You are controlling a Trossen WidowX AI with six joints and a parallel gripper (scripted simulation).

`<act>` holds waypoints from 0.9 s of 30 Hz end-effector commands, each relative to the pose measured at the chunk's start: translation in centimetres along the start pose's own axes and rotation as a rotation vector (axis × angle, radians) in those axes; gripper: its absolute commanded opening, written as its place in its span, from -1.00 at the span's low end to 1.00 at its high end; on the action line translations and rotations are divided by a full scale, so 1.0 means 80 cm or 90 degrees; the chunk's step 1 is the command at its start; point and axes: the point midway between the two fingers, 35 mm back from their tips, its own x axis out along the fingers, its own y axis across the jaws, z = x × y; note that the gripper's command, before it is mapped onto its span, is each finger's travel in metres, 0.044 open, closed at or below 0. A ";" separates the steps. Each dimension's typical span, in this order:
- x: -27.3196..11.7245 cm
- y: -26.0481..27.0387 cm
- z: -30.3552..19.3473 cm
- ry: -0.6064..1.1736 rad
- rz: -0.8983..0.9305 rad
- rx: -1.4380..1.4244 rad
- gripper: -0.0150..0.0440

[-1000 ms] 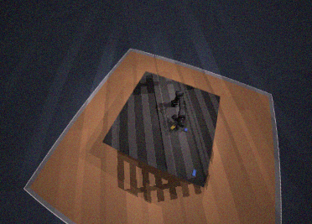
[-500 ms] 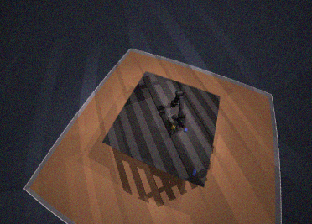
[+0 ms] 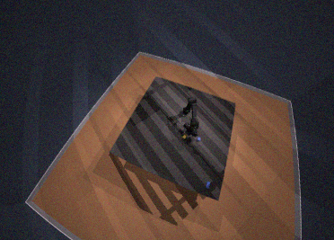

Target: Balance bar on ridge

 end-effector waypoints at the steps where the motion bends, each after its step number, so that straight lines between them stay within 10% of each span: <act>1: -0.009 0.001 0.001 0.000 0.000 0.000 1.00; 10: -0.123 0.000 0.000 0.000 0.000 0.000 1.00; 27: -0.125 0.000 0.000 0.000 0.000 0.000 1.00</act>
